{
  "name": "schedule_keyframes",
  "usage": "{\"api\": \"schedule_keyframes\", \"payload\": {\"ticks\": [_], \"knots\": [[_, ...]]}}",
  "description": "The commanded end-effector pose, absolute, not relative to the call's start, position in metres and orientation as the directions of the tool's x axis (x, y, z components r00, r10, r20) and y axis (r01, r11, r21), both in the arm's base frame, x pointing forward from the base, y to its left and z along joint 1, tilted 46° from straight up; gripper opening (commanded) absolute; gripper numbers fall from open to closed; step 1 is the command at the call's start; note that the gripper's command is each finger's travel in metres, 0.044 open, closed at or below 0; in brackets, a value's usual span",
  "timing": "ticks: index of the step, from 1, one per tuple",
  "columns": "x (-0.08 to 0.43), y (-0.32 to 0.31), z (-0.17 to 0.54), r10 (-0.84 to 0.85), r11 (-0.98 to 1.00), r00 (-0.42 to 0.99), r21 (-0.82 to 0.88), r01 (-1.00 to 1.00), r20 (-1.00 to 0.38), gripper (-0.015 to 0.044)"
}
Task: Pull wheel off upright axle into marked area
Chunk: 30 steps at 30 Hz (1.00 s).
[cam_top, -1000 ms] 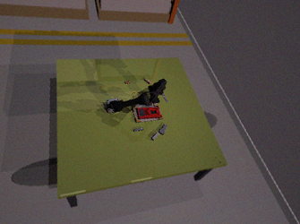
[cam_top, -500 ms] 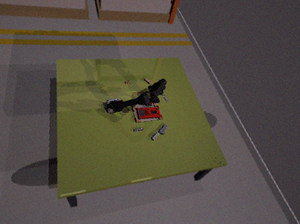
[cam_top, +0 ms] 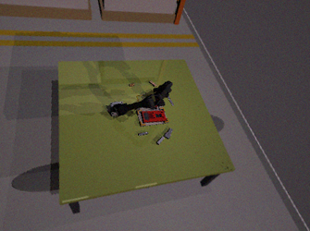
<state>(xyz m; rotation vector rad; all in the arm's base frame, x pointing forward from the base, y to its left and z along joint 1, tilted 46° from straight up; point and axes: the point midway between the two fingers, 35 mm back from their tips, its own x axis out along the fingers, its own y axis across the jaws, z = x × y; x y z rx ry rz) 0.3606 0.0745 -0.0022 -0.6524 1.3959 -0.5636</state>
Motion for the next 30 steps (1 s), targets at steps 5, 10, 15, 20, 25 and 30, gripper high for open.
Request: {"api": "schedule_keyframes", "payload": {"ticks": [5, 10, 15, 20, 25, 30], "knots": [[0.3597, 0.0791, 0.0007, -0.703, 0.706, 0.102, -0.708, -0.021, -0.704, 0.0000], [0.3595, 0.0802, 0.0018, -0.703, 0.706, 0.102, -0.708, -0.021, -0.704, 0.0000], [0.3594, 0.0814, 0.0030, -0.703, 0.706, 0.103, -0.708, -0.022, -0.704, 0.0000], [0.3592, 0.0826, 0.0041, -0.703, 0.706, 0.103, -0.708, -0.022, -0.704, 0.0000], [0.3591, 0.0838, 0.0052, -0.703, 0.706, 0.104, -0.708, -0.022, -0.704, 0.0000], [0.3589, 0.0850, 0.0064, -0.702, 0.706, 0.104, -0.708, -0.022, -0.704, 0.0000]]}}
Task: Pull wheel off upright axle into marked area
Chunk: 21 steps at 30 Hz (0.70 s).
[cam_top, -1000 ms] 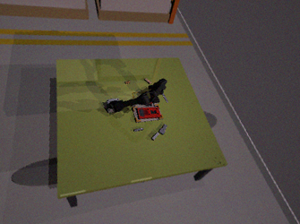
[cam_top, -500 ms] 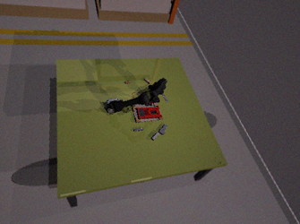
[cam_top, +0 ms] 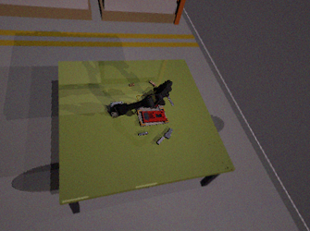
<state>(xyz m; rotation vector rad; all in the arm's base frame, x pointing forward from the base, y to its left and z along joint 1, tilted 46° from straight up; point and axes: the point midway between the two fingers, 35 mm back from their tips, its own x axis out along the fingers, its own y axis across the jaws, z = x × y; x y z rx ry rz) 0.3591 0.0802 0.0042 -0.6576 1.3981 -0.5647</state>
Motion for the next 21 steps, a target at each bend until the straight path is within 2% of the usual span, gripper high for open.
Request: {"api": "schedule_keyframes", "payload": {"ticks": [1, 21], "knots": [[0.3589, 0.0852, 0.0066, -0.702, 0.706, 0.104, -0.708, -0.022, -0.704, 0.0000], [0.3581, 0.0899, 0.0113, -0.702, 0.706, 0.106, -0.708, -0.023, -0.704, 0.0000]]}}
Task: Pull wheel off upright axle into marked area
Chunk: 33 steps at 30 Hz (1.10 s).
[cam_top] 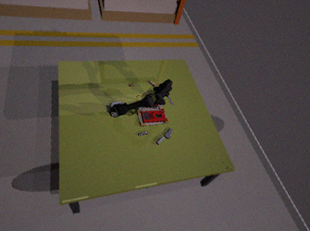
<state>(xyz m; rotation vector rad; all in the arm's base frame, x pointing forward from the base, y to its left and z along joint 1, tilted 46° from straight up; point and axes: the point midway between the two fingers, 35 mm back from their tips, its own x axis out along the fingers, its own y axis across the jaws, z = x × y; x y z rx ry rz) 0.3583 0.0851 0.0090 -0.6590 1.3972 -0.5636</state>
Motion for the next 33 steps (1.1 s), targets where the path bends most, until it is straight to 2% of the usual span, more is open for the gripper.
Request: {"api": "schedule_keyframes", "payload": {"ticks": [1, 33], "knots": [[0.3581, 0.0902, 0.0115, -0.702, 0.706, 0.106, -0.708, -0.023, -0.704, 0.0000], [0.3567, 0.0974, 0.0188, -0.702, 0.706, 0.109, -0.708, -0.025, -0.704, 0.0000]]}}
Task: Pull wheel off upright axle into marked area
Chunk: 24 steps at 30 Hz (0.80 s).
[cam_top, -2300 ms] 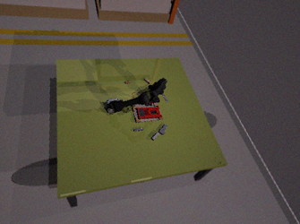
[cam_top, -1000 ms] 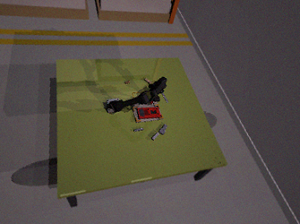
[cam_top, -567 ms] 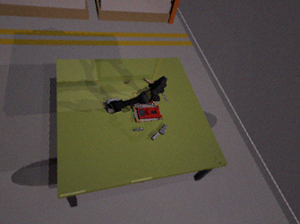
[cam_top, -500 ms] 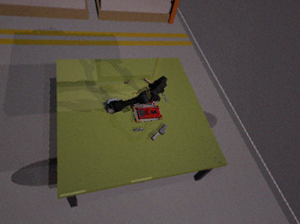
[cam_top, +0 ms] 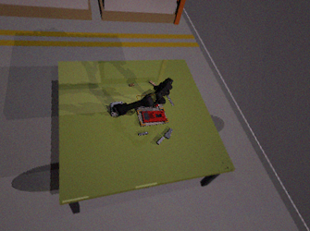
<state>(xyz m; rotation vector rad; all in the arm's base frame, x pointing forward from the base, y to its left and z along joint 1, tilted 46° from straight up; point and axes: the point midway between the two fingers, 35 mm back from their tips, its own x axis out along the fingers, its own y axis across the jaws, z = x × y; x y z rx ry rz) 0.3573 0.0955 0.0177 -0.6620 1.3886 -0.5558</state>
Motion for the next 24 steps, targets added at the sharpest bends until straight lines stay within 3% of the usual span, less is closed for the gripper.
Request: {"api": "schedule_keyframes", "payload": {"ticks": [1, 17, 24], "knots": [[0.357, 0.098, 0.019, -0.702, 0.706, 0.109, -0.708, -0.025, -0.704, 0.0000], [0.353, 0.121, 0.046, -0.702, 0.706, 0.109, -0.707, -0.026, -0.704, 0.0000], [0.339, 0.136, 0.023, -0.699, 0.708, 0.111, -0.705, -0.029, -0.707, 0.0000]]}}
